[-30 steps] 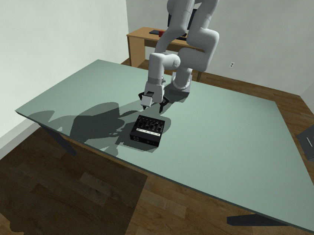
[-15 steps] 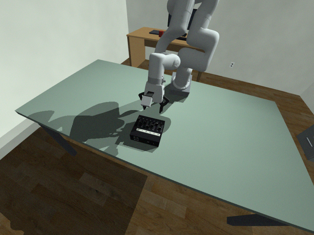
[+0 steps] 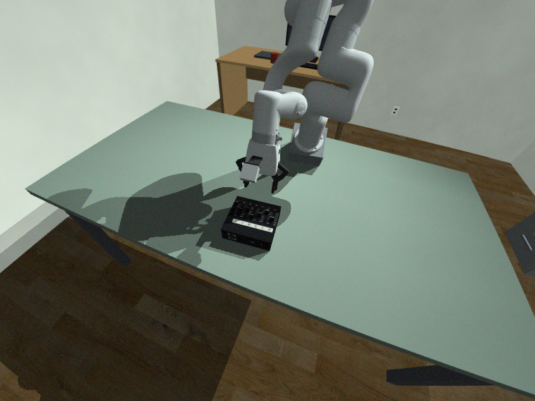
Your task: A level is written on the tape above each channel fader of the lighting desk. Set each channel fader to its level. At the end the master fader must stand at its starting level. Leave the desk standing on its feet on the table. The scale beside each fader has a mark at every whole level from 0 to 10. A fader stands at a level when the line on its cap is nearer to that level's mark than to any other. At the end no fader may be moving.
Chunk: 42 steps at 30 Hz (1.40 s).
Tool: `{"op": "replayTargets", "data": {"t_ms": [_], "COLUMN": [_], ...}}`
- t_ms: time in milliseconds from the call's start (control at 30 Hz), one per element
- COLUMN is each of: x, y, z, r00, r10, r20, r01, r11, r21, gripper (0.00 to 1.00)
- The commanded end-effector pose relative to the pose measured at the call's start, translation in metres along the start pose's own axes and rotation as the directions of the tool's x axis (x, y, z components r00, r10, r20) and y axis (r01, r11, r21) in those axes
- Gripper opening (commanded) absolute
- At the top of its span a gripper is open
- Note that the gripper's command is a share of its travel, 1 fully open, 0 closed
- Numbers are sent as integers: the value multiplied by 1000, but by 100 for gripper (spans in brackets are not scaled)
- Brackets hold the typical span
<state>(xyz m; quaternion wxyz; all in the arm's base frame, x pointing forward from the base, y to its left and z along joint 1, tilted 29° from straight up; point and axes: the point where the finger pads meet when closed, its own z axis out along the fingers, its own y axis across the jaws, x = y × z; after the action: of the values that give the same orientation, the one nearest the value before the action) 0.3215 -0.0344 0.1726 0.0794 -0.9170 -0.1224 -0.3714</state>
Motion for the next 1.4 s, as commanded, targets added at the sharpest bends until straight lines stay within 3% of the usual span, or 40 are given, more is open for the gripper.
{"op": "replayTargets", "data": {"t_ms": [0, 567, 667, 800, 867, 900, 967, 1033, 1200, 1367], "x": [1, 2, 10, 37, 37, 45, 61, 76, 92, 92], "y": [1, 1, -1, -6, -6, -6, -6, -5, -2, -2], "z": [-1, -1, -2, -12, -12, -16, -25, -35, -46, -46], "r00": [1000, 1000, 986, 891, 891, 783, 742, 664, 389, 97], "r10": [0, -14, -162, -449, -449, -617, -666, -743, -917, -994], "r20": [-2, 1, 27, 64, 64, 78, 79, 87, 87, 57], "r01": [0, 14, 162, 444, 444, 609, 658, 732, 901, 960], "r11": [1000, 1000, 987, 893, 893, 786, 746, 669, 398, 109], "r21": [-2, 0, 22, 70, 70, 104, 104, 126, 172, 259], "gripper": [100, 100, 100, 100, 100, 100, 100, 100, 100, 100]}}
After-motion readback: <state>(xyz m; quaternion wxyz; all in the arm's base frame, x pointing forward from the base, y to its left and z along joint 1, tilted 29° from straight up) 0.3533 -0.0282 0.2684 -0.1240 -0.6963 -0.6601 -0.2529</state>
